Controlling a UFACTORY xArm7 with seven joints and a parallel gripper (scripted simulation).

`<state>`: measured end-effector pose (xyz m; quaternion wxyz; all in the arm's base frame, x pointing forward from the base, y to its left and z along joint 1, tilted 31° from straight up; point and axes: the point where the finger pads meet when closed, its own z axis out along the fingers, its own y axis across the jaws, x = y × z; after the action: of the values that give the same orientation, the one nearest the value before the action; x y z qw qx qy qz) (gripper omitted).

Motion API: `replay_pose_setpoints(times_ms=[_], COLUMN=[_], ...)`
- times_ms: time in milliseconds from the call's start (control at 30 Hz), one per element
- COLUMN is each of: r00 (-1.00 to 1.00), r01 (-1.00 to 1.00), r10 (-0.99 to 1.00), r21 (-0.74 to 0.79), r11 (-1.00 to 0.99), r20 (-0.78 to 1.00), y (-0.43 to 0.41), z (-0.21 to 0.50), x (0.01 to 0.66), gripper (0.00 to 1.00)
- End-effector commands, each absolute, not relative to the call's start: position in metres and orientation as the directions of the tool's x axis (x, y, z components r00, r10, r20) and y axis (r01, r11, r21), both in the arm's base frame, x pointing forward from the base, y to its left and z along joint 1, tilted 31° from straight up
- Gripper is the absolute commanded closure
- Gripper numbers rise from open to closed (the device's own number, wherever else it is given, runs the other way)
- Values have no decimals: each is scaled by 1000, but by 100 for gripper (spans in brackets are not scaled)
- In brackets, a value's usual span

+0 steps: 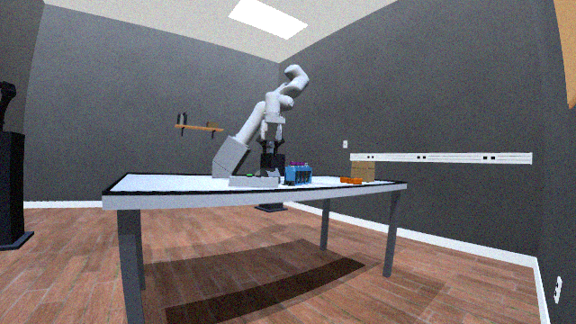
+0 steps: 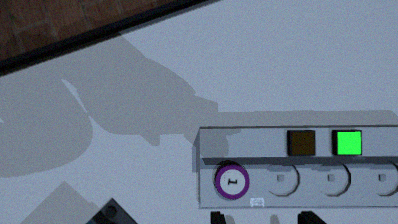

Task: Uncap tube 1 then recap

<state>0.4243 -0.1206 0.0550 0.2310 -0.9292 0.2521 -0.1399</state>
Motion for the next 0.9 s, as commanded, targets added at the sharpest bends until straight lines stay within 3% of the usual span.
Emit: replay_pose_setpoints(times_ms=[0, 867], r00=[832, 832], r01=[-403, -403], r10=[-535, -535], r21=[-501, -501], r11=[-765, -766], r20=[147, 147], y=[-114, -81], z=[36, -44], x=[434, 471], gripper=[54, 54])
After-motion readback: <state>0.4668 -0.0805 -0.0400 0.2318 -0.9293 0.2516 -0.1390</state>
